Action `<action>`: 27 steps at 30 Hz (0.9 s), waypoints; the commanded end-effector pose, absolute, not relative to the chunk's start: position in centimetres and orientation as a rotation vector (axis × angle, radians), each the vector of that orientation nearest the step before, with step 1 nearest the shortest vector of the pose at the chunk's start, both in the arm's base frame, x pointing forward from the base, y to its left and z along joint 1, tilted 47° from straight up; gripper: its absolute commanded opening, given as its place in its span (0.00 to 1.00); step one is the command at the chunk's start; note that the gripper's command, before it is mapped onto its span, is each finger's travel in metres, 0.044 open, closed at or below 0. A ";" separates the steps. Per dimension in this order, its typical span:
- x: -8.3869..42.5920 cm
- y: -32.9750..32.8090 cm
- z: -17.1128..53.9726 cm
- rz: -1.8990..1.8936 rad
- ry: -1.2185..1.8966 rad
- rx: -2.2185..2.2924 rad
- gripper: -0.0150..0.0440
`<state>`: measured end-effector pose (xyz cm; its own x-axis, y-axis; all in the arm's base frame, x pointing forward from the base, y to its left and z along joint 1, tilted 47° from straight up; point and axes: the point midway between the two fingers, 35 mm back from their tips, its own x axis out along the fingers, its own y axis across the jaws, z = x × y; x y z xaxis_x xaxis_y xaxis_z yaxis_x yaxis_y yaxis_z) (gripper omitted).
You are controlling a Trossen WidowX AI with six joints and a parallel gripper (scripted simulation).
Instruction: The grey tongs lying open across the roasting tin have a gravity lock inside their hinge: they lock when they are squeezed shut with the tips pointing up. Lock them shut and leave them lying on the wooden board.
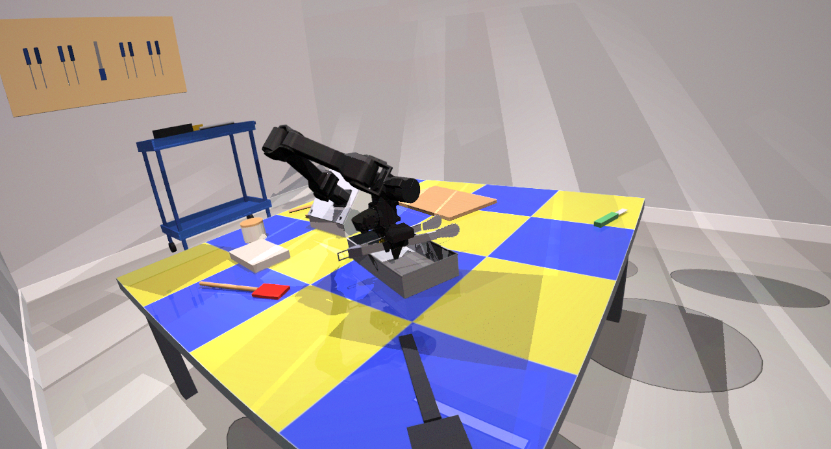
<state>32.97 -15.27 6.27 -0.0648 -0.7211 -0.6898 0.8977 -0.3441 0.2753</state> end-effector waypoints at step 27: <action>33.0 -15.3 6.3 -1.698 0.264 0.922 0.35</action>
